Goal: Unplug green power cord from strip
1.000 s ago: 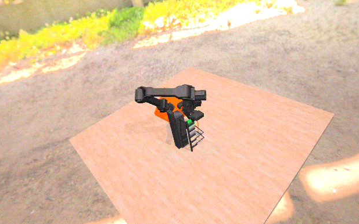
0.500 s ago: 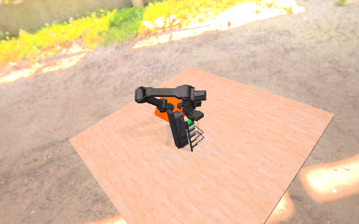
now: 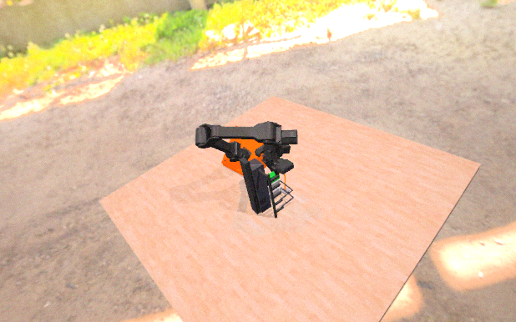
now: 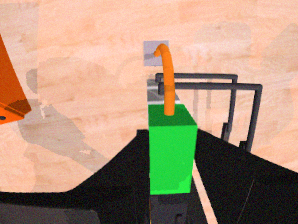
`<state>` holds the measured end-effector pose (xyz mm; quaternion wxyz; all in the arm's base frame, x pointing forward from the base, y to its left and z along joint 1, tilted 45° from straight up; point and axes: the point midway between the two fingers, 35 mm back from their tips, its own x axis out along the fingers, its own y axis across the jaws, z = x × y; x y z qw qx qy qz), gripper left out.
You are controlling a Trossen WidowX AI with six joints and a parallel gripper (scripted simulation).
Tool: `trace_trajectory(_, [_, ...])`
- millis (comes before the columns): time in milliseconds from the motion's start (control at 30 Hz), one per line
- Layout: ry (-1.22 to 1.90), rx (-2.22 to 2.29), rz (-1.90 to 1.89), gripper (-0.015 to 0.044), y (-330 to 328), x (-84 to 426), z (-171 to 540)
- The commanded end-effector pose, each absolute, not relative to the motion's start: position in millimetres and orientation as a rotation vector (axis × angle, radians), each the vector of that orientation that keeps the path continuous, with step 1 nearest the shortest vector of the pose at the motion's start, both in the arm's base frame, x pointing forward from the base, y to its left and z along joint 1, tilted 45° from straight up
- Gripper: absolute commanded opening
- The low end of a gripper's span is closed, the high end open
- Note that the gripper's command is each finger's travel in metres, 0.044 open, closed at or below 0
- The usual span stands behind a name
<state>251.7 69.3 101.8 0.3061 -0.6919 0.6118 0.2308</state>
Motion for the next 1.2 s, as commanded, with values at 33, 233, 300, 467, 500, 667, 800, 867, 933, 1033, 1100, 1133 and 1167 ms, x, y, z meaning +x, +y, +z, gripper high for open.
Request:
trace_trajectory(33, [1.593, -1.816, 0.633, 0.0000, 87, 254, 90])
trace_trajectory(233, [1.593, -1.817, 0.634, 0.0000, 95, 255, 84])
trace_trajectory(300, [1.593, -1.817, 0.635, 0.0000, 97, 255, 82])
trace_trajectory(467, [1.593, -1.818, 0.635, 0.0000, 104, 255, 78])
trace_trajectory(500, [1.593, -1.818, 0.635, 0.0000, 106, 255, 77])
trace_trajectory(667, [1.593, -1.819, 0.636, 0.0000, 112, 254, 72])
trace_trajectory(800, [1.596, -1.823, 0.633, 0.0079, 105, 253, 74])
trace_trajectory(867, [1.596, -1.823, 0.633, 0.0131, 104, 253, 74])
trace_trajectory(933, [1.596, -1.823, 0.633, 0.0184, 104, 253, 74])
trace_trajectory(1033, [1.596, -1.823, 0.633, 0.0263, 104, 253, 74])
trace_trajectory(1100, [1.596, -1.823, 0.633, 0.0315, 104, 253, 74])
trace_trajectory(1133, [1.596, -1.823, 0.633, 0.0341, 104, 253, 74])
trace_trajectory(1167, [1.596, -1.823, 0.633, 0.0367, 106, 254, 73])
